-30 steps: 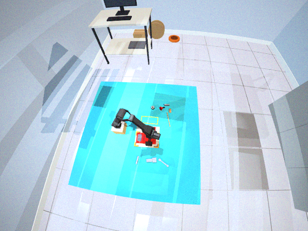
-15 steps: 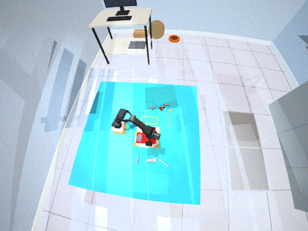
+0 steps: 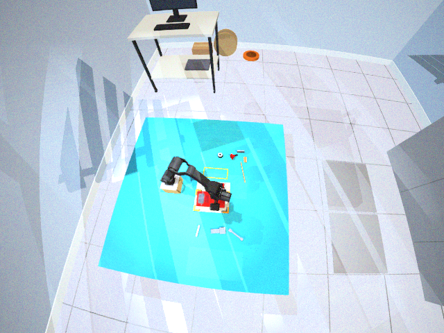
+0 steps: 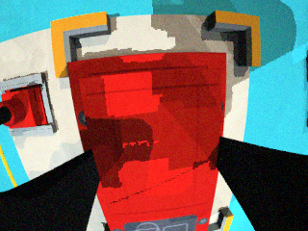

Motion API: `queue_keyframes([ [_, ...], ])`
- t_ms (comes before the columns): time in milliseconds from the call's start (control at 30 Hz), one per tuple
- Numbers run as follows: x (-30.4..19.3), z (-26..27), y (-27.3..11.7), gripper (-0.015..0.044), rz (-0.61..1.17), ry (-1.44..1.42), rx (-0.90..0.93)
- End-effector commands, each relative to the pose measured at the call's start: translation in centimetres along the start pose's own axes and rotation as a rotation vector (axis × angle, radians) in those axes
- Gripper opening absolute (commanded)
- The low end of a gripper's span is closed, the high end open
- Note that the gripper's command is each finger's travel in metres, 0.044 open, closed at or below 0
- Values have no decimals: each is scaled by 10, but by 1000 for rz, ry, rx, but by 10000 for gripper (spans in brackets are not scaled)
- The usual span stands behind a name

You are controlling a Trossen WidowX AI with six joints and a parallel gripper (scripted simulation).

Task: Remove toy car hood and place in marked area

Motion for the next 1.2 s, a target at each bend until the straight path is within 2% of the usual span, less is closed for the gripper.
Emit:
queue_keyframes([
  [0, 0, 0, -2, 144, 0, 0, 0],
  [200, 0, 0, -6, 0, 0, 0, 0],
  [1167, 0, 0, -25, 0, 0, 0, 0],
])
Point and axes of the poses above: the point midway between the two fingers, 35 mm back from their tips, its own y axis out along the fingers, its own z axis across the jaws, x = y × z, the point moved 7 cm from there along -y, back along the fingers, and after that the axes turned 11 degrees about y, right-handed, at the moved point
